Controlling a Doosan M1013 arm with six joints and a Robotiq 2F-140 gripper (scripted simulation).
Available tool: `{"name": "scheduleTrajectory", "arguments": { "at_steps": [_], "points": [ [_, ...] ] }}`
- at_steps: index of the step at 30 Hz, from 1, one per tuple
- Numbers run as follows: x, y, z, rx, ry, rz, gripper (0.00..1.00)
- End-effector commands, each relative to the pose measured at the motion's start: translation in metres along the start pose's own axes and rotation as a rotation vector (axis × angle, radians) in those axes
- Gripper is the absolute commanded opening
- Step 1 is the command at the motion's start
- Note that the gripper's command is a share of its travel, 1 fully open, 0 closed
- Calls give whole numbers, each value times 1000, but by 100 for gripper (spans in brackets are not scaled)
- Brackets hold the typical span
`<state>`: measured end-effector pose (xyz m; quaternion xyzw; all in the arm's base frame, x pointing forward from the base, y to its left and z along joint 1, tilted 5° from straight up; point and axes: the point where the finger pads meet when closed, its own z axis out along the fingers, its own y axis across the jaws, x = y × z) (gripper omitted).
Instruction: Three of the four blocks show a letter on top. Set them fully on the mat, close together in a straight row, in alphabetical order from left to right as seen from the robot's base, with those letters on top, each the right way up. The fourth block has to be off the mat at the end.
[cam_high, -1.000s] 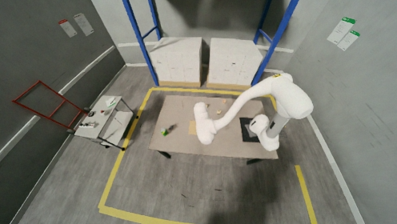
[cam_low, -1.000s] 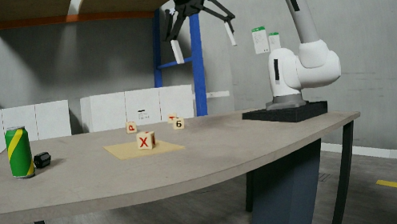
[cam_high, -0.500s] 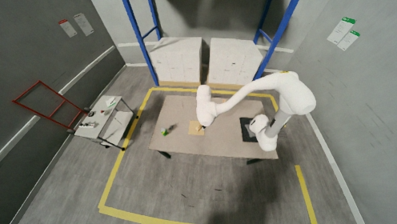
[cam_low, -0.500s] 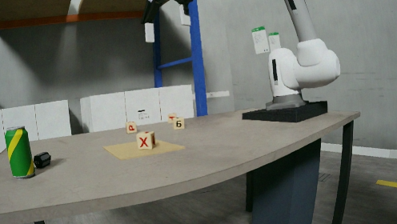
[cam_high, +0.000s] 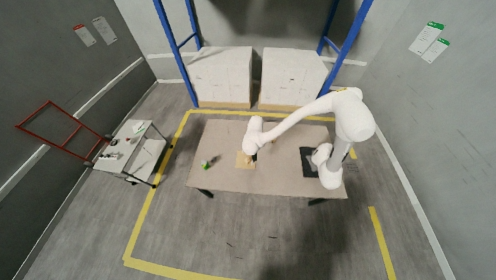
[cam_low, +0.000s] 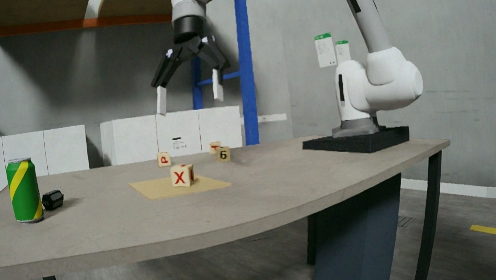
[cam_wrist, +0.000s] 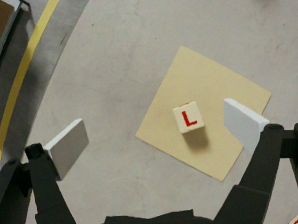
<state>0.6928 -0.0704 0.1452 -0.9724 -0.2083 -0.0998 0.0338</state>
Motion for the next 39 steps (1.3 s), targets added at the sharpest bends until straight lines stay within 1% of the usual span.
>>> {"name": "scheduleTrajectory", "arguments": {
  "at_steps": [1, 2, 4, 6, 9, 39],
  "points": [
    [-8, 16, 25, -3, 49, -68, 100],
    [-8, 16, 25, -3, 49, -68, 100],
    [-20, 31, 46, -24, 75, -121, 100],
    [-30, 42, 60, -40, 89, -155, 100],
    [-36, 48, 68, -52, 96, -176, 100],
    [-37, 48, 69, -53, 97, -177, 100]
  ]
}}
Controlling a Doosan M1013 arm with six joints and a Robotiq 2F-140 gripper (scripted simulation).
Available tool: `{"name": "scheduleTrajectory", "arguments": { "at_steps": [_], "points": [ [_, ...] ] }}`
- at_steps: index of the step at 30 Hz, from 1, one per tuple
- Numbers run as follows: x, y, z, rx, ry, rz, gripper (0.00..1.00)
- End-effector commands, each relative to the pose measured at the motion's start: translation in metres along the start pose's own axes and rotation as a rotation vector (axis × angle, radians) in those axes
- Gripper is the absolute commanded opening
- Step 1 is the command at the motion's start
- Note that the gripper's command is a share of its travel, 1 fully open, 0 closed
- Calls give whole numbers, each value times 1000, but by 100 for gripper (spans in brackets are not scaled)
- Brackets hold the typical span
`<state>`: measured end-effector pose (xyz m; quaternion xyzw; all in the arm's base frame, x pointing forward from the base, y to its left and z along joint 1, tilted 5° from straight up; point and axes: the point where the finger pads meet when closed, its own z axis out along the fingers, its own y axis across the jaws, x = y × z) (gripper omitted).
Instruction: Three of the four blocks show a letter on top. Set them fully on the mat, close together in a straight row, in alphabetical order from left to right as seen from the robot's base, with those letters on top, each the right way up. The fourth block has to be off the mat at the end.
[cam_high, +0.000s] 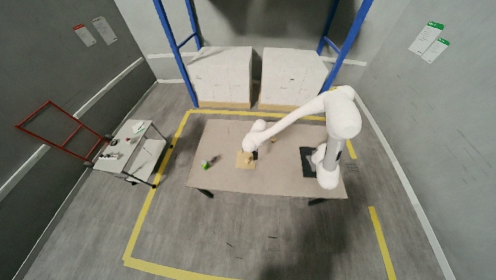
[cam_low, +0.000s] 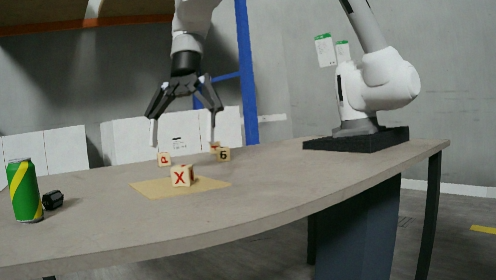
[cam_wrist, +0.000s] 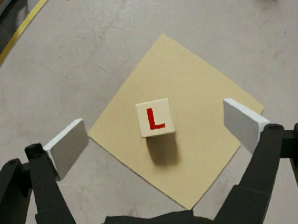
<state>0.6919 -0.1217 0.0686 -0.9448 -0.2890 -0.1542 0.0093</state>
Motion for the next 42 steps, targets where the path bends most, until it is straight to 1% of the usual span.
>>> {"name": "scheduleTrajectory", "arguments": {
  "at_steps": [1, 21, 25, 27, 29, 31, 34, 36, 37, 38, 39, 40, 41, 42],
  "points": [
    [1, 0, -1, -1, 1, 0, 100],
    [1, 0, -1, 0, 1, 1, 100],
    [7, -3, -7, 8, -4, 17, 100],
    [15, -8, -15, 19, -12, 38, 100],
    [26, -15, -27, 33, -26, 70, 100],
    [26, -15, -27, 33, -26, 70, 100],
    [47, -30, -55, 57, -62, 142, 100],
    [63, -43, -82, 68, -99, 208, 100],
    [63, -43, -82, 68, -99, 208, 100],
    [70, -51, -97, 70, -123, 246, 100],
    [70, -51, -97, 70, -123, 246, 100],
    [78, -59, -115, 69, -148, 289, 100],
    [78, -59, -115, 69, -148, 289, 100],
    [85, -67, -134, 64, -177, 335, 100]
  ]
}}
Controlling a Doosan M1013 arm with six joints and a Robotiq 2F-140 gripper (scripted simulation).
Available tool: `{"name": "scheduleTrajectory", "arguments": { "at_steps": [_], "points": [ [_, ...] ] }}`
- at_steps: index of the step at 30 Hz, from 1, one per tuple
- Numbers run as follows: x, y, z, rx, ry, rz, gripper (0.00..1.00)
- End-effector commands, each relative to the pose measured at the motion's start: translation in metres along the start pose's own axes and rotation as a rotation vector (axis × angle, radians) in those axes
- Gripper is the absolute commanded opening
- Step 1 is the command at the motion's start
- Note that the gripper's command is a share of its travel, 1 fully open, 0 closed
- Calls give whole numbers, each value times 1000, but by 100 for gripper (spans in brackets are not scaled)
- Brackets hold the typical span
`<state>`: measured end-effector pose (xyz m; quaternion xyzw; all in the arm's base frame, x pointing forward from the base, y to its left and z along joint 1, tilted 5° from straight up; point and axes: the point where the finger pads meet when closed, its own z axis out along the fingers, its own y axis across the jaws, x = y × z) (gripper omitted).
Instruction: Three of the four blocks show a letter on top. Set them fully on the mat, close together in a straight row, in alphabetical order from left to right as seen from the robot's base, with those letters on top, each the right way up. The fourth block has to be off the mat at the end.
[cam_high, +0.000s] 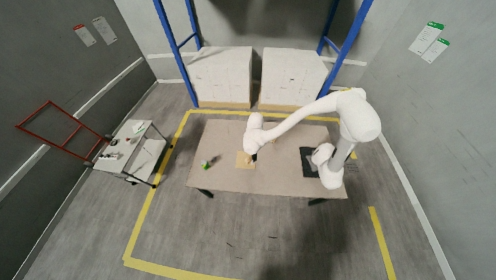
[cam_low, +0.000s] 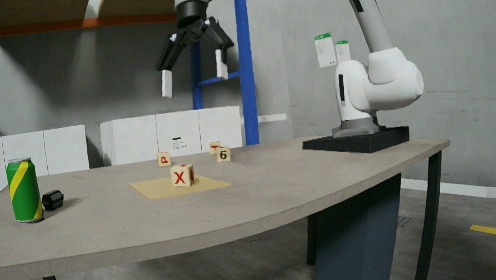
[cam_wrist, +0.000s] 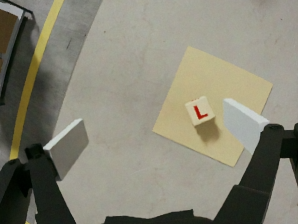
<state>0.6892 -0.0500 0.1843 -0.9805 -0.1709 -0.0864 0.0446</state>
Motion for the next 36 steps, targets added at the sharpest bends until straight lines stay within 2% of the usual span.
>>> {"name": "scheduleTrajectory", "arguments": {
  "at_steps": [1, 2, 3, 4, 6, 7, 9, 11, 12, 14, 18, 19, 20, 21, 23, 24, 26, 27, 28, 29, 30, 31, 33, 34, 35, 36],
  "points": [
    [6, -19, -31, -7, -56, 81, 100],
    [8, -30, -52, -17, -83, 133, 100],
    [8, -30, -52, -17, -83, 133, 100],
    [8, -40, -73, -31, -109, 186, 100],
    [8, -40, -73, -31, -109, 186, 100],
    [8, -52, -97, -51, -136, 247, 100],
    [7, -61, -119, -72, -159, 302, 100],
    [6, -64, -124, -78, -164, 316, 100],
    [-5, -54, -129, -74, -171, 319, 100],
    [-34, -18, -111, -36, -156, 252, 100],
    [-42, -9, -107, -27, -151, 236, 100],
    [-63, 12, -96, -7, -136, 196, 100],
    [-63, 12, -96, -7, -136, 196, 100],
    [-81, 30, -88, 9, -121, 162, 100],
    [-81, 30, -88, 9, -121, 162, 100],
    [-103, 48, -78, 24, -102, 124, 100],
    [-106, 51, -77, 25, -100, 119, 100],
    [-129, 68, -68, 36, -79, 83, 100],
    [-129, 68, -68, 36, -79, 83, 100],
    [-151, 83, -59, 43, -58, 48, 100],
    [-151, 83, -59, 43, -58, 48, 100],
    [-172, 96, -52, 47, -39, 19, 100],
    [-174, 97, -51, 47, -37, 15, 100],
    [-197, 110, -43, 47, -16, -16, 100],
    [-197, 110, -43, 47, -16, -16, 100],
    [-219, 120, -36, 45, 4, -45, 100]
  ]
}}
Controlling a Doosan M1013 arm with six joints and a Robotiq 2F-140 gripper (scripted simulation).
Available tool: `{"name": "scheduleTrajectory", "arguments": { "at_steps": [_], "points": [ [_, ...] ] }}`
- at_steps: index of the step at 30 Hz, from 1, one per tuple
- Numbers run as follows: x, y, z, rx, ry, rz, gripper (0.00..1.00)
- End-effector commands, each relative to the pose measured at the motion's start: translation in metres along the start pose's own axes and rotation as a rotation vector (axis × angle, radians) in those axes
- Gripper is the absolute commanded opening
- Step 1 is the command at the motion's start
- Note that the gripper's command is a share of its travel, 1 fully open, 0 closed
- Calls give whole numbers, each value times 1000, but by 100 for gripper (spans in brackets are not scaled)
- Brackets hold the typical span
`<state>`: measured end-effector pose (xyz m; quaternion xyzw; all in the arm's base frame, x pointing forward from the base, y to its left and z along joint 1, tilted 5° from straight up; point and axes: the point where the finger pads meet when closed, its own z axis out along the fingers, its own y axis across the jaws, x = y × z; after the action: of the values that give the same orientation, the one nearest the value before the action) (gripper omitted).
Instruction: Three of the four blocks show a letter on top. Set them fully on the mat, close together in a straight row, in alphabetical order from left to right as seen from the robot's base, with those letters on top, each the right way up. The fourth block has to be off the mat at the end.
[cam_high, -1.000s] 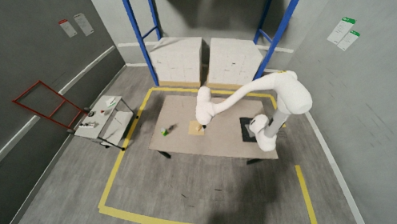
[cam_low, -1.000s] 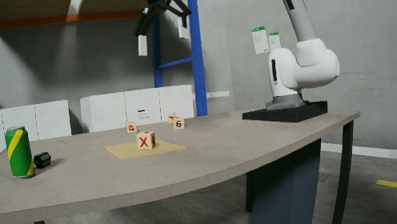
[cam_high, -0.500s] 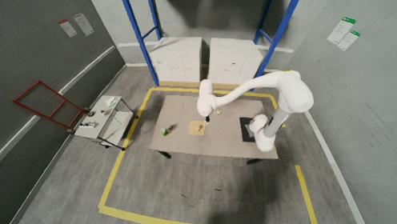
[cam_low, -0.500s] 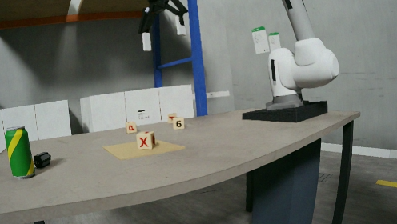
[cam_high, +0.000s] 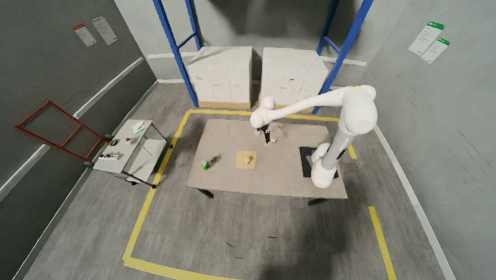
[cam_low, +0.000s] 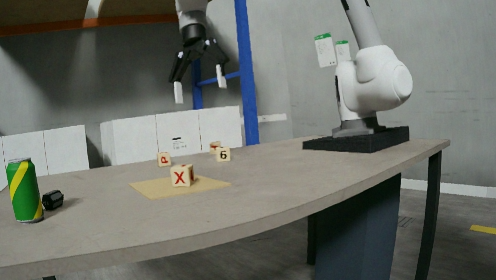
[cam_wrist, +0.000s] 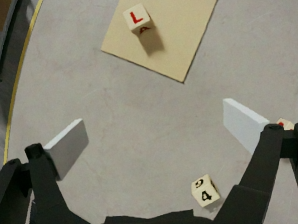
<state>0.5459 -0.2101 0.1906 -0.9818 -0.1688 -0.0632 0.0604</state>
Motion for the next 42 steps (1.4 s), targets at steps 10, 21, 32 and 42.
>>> {"name": "scheduleTrajectory", "arguments": {
  "at_steps": [10, 21, 32, 42],
  "points": [
    [-129, 56, 43, -38, 116, -172, 100],
    [-205, 69, 66, -98, 150, -253, 100],
    [-219, 70, 70, -111, 154, -268, 100],
    [-219, 70, 70, -111, 154, -268, 100]
  ]
}}
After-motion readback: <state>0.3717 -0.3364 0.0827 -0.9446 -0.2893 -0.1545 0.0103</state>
